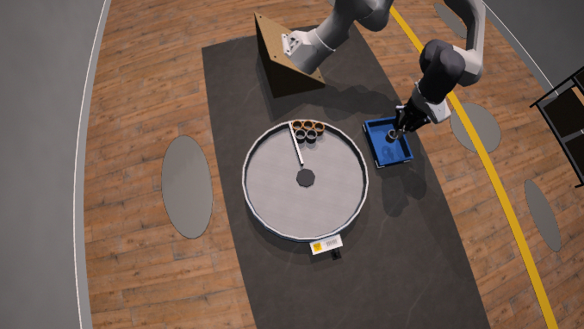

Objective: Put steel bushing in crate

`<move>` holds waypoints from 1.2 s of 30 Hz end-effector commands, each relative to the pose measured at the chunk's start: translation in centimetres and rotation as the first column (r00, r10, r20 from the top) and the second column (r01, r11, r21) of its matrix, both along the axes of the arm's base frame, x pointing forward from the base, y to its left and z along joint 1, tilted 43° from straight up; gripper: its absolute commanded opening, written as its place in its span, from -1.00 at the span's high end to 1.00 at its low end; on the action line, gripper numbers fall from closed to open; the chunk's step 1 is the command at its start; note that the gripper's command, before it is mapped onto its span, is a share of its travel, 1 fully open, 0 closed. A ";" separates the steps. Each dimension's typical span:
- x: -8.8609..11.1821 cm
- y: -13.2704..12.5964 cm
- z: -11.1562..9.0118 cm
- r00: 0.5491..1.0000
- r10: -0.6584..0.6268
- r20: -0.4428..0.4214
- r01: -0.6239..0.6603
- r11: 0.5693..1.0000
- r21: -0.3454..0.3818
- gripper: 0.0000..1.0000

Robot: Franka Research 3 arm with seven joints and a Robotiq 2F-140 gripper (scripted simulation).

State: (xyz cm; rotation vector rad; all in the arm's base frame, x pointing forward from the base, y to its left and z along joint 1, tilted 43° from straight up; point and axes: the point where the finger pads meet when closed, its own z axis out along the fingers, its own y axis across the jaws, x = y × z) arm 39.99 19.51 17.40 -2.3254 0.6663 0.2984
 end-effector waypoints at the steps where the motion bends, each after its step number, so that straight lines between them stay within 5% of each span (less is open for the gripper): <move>1: 0.0 0.0 -0.1 1.000 0.003 0.004 -0.003 1.000 0.000 1.00; 36: -0.1 1.8 -2.2 1.000 0.003 0.004 -0.003 1.000 0.000 1.00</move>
